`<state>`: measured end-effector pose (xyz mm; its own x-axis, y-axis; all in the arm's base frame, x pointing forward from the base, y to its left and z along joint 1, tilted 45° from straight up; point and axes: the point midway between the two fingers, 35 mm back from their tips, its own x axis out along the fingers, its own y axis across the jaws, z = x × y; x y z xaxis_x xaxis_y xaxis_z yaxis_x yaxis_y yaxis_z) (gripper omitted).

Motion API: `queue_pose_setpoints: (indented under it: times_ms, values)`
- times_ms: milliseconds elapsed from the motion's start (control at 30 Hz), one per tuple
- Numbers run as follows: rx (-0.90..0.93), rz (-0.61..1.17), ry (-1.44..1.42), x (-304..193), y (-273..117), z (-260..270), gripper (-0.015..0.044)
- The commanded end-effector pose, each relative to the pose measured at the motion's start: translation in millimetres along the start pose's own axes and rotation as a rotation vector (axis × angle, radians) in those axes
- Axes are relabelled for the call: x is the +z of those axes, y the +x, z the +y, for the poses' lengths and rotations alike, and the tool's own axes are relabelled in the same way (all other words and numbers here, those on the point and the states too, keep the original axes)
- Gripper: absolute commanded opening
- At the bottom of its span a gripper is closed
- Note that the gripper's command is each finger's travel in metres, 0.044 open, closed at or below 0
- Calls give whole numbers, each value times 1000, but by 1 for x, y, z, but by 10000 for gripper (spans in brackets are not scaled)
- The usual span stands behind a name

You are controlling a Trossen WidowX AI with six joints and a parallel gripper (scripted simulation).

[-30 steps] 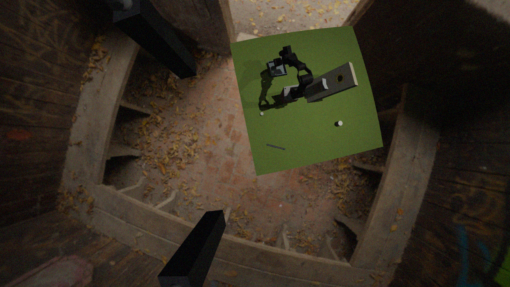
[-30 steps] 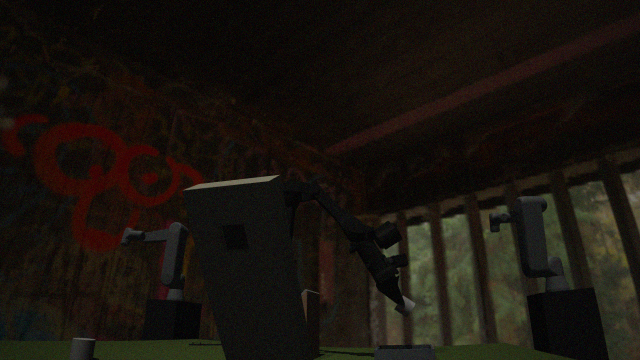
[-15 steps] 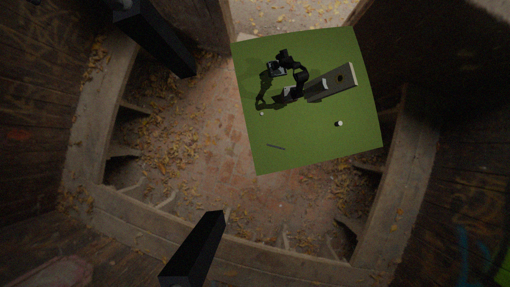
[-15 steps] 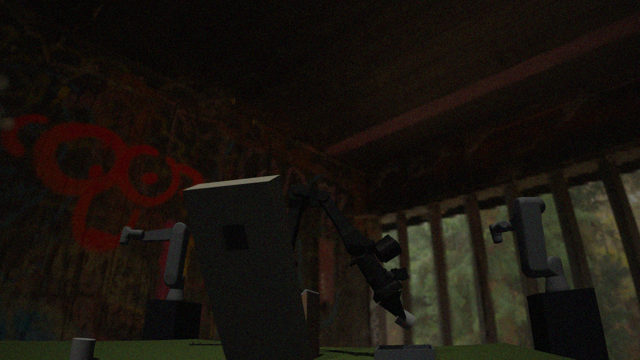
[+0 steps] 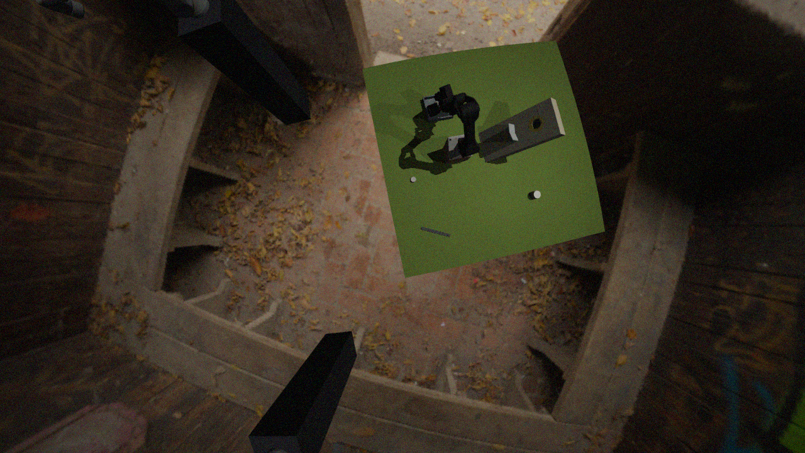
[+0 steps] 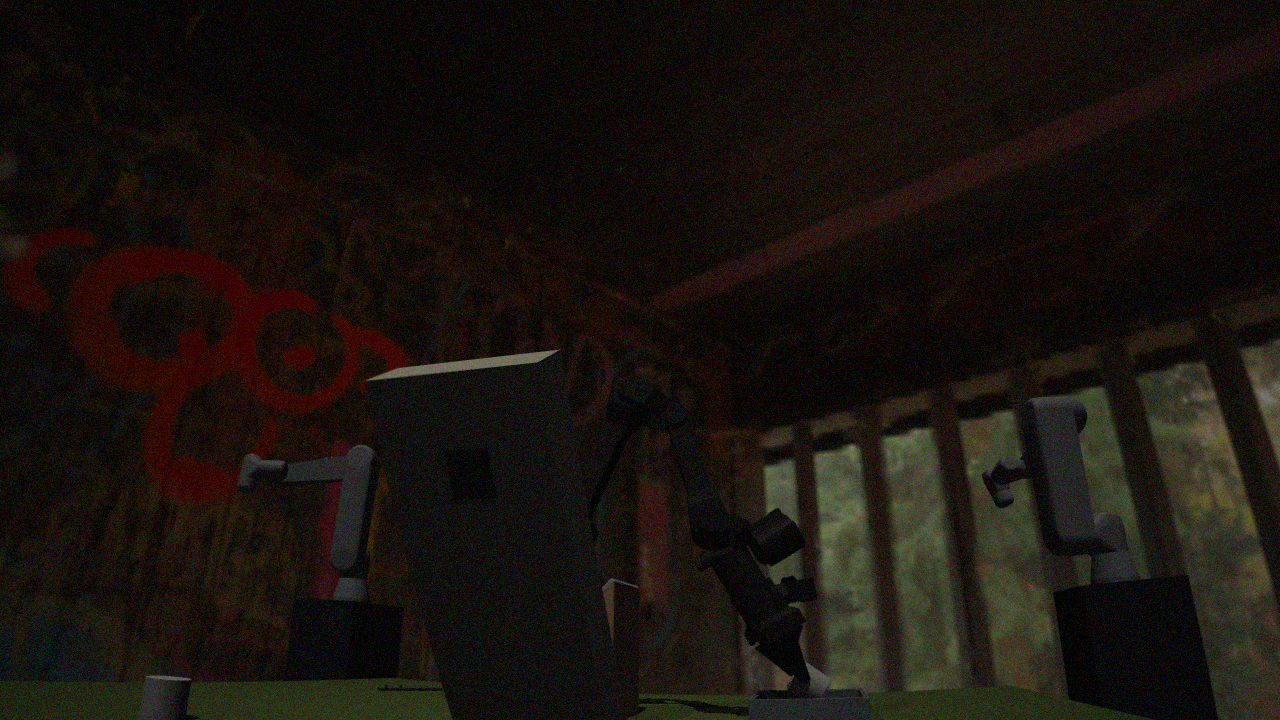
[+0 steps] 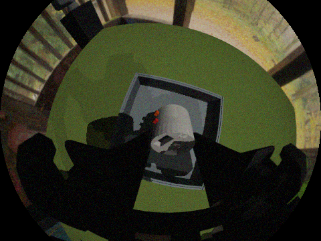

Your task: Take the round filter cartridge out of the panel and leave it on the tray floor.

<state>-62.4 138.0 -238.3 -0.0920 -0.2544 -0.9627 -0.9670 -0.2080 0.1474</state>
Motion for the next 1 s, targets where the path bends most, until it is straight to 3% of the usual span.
queue_pose_setpoints:
  times_ms: [0,533,667,867,967]
  values:
    - [0,0,0,0,0,0,26]
    - [0,0,0,0,0,0,440]
    - [0,0,0,5,-6,0,440]
    - [-1,0,0,35,-59,-1,440]
    - [5,-4,2,31,-48,1,440]
